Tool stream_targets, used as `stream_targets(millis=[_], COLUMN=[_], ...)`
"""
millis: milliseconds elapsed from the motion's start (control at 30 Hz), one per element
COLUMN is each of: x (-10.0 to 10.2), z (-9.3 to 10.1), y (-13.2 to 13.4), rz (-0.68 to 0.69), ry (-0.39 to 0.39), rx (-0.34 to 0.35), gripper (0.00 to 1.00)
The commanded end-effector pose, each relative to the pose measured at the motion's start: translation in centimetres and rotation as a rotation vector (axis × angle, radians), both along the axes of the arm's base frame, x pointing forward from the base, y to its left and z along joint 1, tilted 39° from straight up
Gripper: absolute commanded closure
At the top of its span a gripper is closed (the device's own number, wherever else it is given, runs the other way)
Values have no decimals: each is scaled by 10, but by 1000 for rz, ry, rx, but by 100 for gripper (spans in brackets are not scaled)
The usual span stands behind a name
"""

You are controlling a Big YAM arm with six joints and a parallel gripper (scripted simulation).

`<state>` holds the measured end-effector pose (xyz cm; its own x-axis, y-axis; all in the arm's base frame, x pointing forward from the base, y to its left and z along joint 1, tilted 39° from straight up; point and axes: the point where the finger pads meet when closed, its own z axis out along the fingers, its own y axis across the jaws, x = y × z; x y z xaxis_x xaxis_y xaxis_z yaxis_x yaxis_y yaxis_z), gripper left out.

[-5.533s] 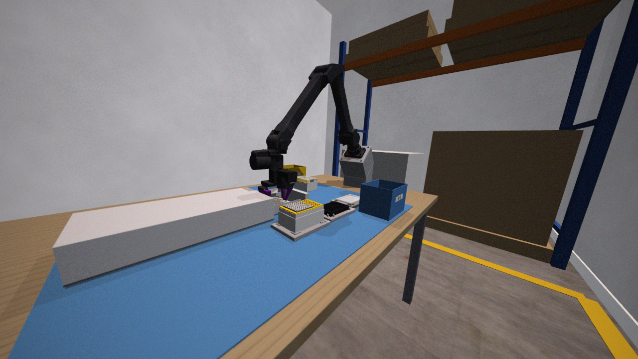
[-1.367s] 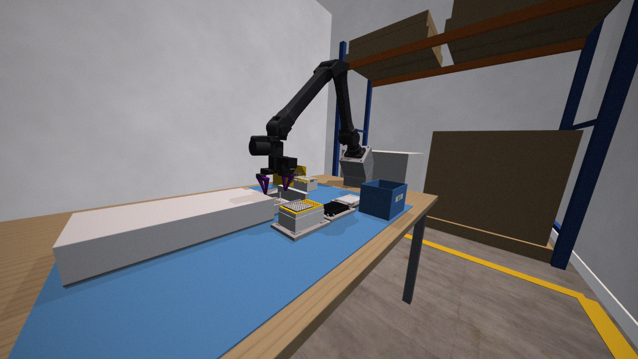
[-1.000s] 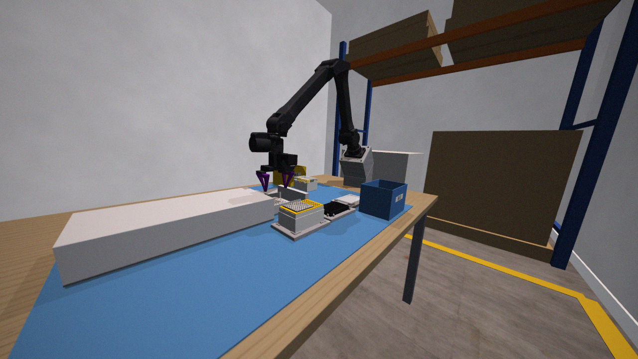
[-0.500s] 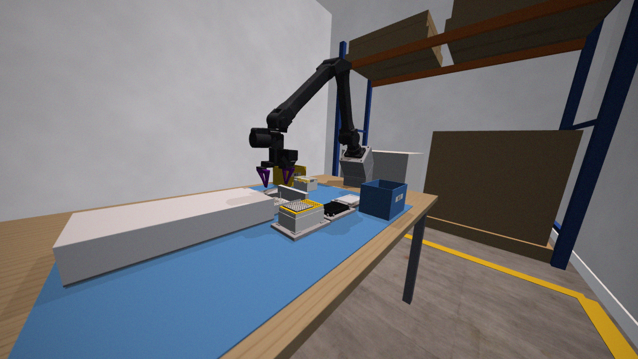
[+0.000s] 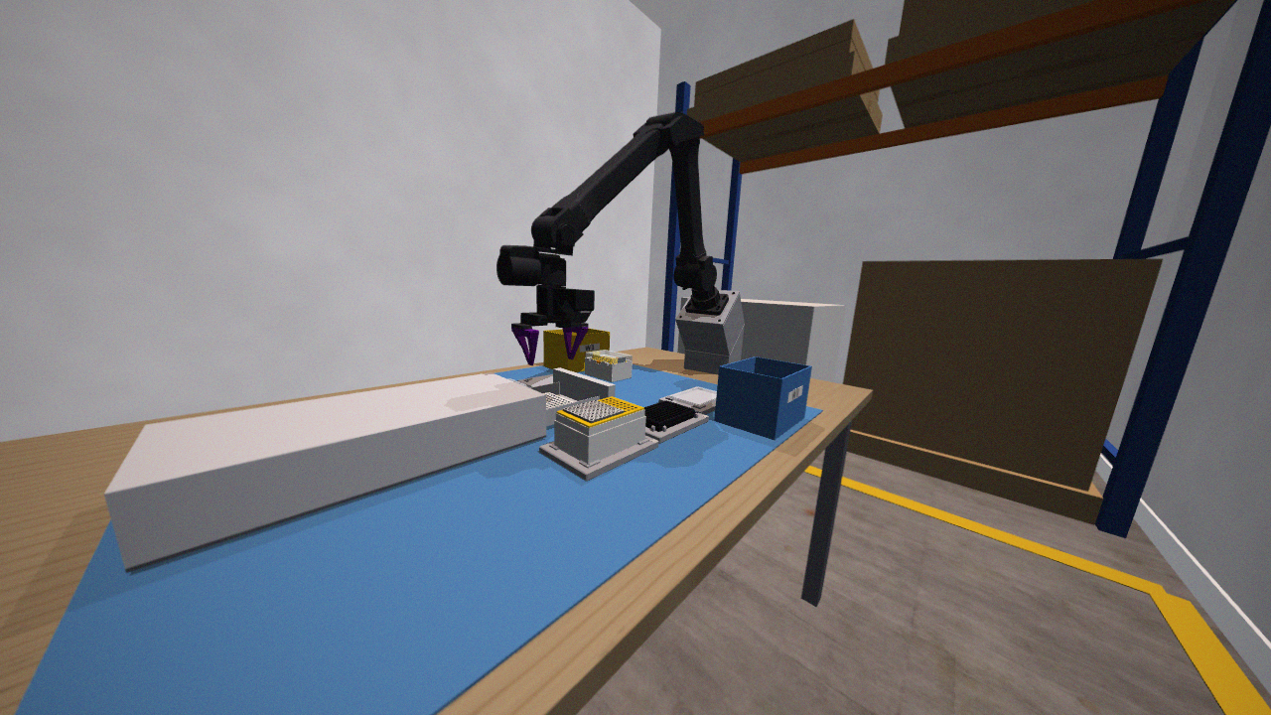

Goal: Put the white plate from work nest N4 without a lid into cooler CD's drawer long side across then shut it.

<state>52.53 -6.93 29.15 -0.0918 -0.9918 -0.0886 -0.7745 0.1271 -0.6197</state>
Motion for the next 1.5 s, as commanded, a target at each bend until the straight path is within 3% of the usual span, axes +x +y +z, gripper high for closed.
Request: stream_targets(millis=[0, 300, 533, 633, 1467], x=[-2, -7, -15, -10, -10], z=[51, 53, 65, 54, 54], y=[-7, -8, -7, -8, -7], rz=[-3, -3, -3, -3, -2], ry=[-77, -64, -79, -55, -55], rx=[-16, -13, -16, -11, -11], gripper=[0, 0, 0, 0, 0])
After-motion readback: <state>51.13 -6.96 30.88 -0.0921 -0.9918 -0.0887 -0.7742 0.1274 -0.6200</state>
